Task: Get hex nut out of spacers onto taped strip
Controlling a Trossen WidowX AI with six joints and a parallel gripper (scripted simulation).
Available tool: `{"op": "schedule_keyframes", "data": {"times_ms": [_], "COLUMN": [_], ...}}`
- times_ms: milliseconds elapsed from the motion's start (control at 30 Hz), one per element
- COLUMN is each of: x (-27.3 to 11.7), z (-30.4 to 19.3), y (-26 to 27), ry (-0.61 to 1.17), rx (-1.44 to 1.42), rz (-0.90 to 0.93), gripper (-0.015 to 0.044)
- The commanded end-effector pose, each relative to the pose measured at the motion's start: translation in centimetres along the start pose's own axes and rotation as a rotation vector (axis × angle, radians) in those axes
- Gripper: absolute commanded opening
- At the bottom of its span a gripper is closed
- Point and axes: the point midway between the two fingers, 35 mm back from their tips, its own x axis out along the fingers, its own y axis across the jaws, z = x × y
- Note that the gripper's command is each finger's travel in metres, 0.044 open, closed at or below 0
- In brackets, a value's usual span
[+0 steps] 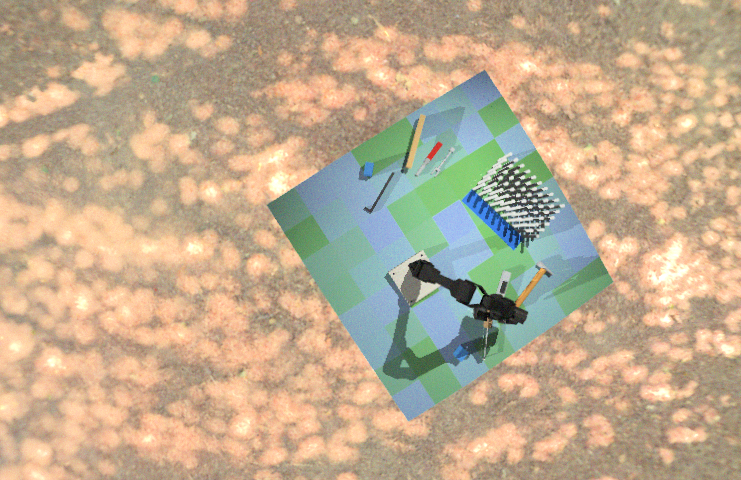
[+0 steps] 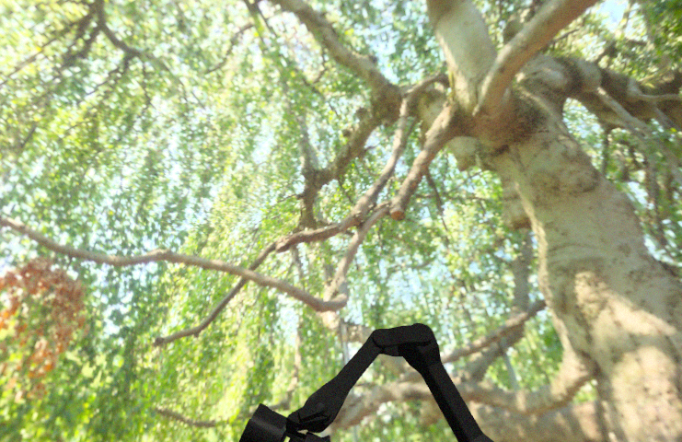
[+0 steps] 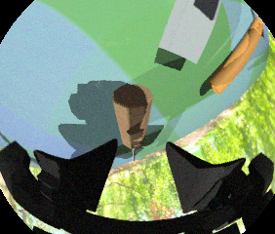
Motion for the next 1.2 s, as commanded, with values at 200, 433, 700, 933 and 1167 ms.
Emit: {"op": "schedule_keyframes", "data": {"times_ms": [200, 433, 700, 933, 1167], "x": [1.4, 2.1, 2.2, 2.2, 2.0], "z": [1.1, 1.8, 1.8, 1.8, 1.6], "y": [0.8, 1.2, 1.3, 1.3, 1.0], "ry": [-0.006, -0.006, -0.006, -0.006, -0.006], "rx": [-0.010, -0.010, -0.010, -0.010, -0.010], "rz": [0.008, 0.008, 0.008, 0.008, 0.008], "gripper": [0.0280, 0.0280, 0.0240, 0.0193, 0.0108]}}
